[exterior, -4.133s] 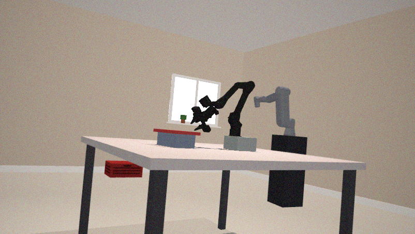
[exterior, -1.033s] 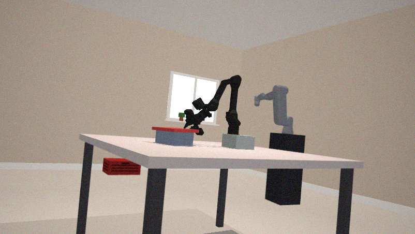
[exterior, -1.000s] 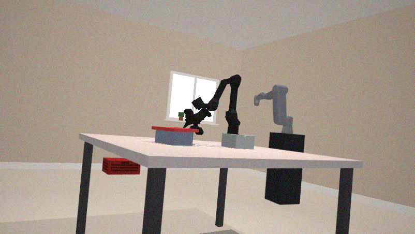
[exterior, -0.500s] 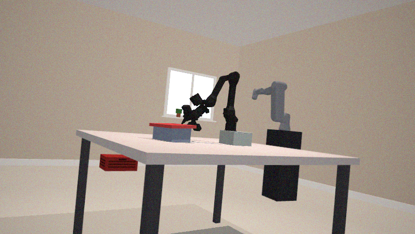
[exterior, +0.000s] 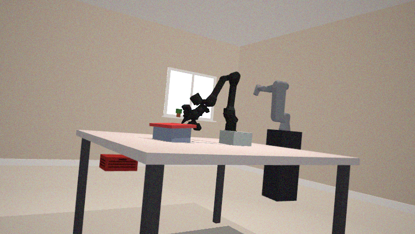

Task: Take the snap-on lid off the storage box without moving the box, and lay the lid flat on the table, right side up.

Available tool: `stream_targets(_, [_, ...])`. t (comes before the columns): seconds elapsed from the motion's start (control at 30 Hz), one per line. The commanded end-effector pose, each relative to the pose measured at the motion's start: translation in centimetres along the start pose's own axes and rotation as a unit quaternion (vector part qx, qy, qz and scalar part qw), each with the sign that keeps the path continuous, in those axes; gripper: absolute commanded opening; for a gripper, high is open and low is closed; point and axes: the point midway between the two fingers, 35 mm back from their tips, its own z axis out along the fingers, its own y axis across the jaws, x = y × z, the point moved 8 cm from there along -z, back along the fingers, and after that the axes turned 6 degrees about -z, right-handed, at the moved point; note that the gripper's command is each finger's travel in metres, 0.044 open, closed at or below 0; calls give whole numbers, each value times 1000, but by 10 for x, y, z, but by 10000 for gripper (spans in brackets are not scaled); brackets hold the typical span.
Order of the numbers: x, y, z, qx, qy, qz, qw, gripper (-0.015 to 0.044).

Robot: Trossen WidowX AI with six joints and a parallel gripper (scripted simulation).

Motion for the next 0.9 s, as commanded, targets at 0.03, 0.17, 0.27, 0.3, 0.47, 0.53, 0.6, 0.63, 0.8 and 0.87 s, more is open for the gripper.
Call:
stream_targets(0.03, [0,1,-1,-1,0,0,1000,0])
stream_targets(0.17, [0,2,-2,-1,0,0,1000,0])
stream_targets(0.27, [-1,3,-2,-1,0,0,1000,0])
stream_targets(0.3, [-1,3,-2,-1,0,0,1000,0])
stream_targets(0.47, [0,2,-2,-1,-1,0,1000,0])
stream_targets(0.53, [0,3,-1,-1,-1,0,1000,0])
stream_targets(0.6, [0,3,-1,-1,-1,0,1000,0])
stream_targets(0.63, [0,3,-1,-1,-1,0,1000,0])
stream_targets(0.8, [-1,3,-1,-1,-1,0,1000,0])
stream_targets(0.87, [-1,3,-1,-1,-1,0,1000,0])
